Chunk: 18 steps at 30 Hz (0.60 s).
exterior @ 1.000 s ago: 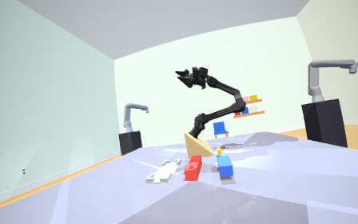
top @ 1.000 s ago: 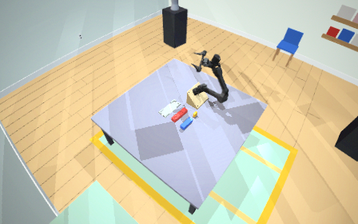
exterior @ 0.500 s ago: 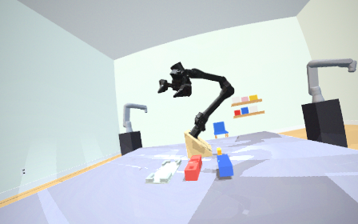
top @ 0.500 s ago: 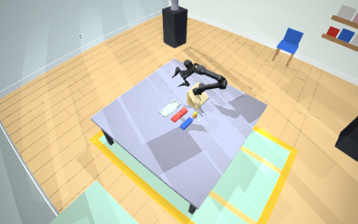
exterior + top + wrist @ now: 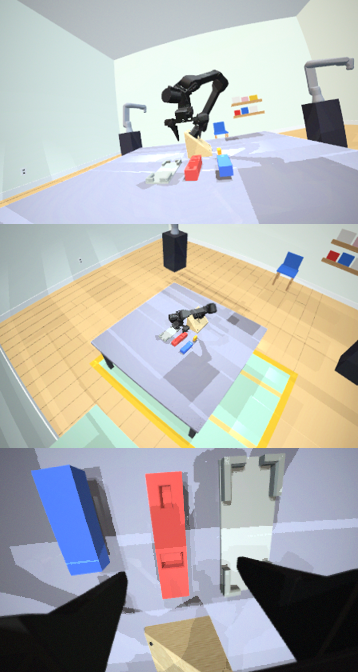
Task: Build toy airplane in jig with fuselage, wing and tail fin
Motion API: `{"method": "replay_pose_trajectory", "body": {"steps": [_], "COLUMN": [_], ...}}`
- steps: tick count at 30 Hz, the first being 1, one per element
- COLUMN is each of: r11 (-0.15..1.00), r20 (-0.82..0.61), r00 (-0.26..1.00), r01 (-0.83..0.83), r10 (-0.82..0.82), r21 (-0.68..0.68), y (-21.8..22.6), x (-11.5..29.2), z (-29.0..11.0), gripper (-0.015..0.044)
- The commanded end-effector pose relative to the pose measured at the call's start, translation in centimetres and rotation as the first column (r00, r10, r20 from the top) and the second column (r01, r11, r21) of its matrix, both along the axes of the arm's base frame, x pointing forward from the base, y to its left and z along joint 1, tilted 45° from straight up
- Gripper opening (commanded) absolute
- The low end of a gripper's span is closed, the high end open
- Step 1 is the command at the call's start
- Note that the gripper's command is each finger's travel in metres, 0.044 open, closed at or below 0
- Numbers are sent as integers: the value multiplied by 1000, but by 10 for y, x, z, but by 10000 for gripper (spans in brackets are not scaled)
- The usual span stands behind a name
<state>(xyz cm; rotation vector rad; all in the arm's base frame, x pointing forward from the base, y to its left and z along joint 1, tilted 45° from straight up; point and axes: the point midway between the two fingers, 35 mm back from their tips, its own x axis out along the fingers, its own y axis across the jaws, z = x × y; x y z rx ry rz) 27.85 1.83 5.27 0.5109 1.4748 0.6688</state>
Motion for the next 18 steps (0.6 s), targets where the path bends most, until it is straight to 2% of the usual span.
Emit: {"method": "replay_pose_trajectory", "body": {"steps": [1,4,8,18], "r11": [1000,1000,999,999], "r20": [-67,-67,-66,-66], "r00": [997,997,997,997], "r01": [-29,-29,-29,-29], "r10": [30,30,30,30], "r21": [12,11,14,15], "y": [11,13,46,59], "x": [-4,-4,-9,-11], "z": [-5,-7,-41,-54], "gripper": [440,440,440,440]}}
